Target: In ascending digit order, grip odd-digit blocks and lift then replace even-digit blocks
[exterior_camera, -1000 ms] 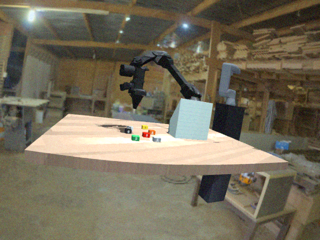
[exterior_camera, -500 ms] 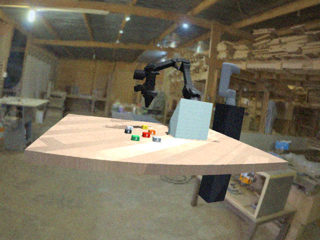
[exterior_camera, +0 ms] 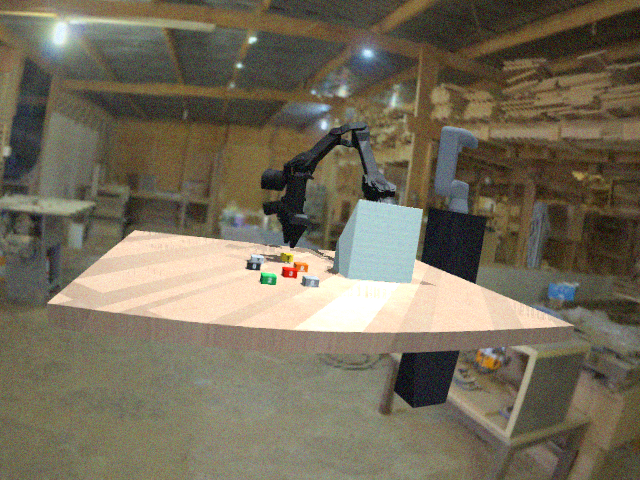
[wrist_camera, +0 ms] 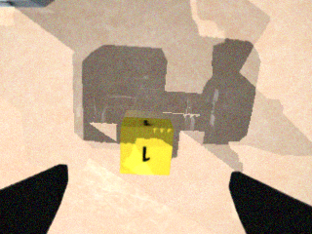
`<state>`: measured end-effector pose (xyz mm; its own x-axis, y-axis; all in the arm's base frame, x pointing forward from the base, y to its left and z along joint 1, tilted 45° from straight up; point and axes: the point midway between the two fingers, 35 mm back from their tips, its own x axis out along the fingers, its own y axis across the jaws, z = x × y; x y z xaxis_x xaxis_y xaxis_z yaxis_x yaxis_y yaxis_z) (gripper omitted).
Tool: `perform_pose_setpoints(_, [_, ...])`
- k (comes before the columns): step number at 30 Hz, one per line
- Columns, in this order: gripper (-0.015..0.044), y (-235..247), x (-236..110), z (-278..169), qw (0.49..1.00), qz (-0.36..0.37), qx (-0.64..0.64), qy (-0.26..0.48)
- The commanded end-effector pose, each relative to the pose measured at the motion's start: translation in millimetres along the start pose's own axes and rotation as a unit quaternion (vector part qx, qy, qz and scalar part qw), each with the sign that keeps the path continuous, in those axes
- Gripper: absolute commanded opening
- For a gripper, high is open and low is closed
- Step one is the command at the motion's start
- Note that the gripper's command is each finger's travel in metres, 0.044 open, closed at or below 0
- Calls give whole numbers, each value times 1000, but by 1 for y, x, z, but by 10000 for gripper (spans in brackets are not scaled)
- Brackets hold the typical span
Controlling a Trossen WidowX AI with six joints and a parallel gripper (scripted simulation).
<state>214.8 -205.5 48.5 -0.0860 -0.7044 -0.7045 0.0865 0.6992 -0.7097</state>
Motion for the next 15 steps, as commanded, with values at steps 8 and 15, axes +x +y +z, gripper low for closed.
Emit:
perform_pose_setpoints(8, [400, 1, 16, 2, 1000, 2, -2, -4])
perform_pose_setpoints(15, [400, 1, 27, 2, 1000, 1, -2, -4])
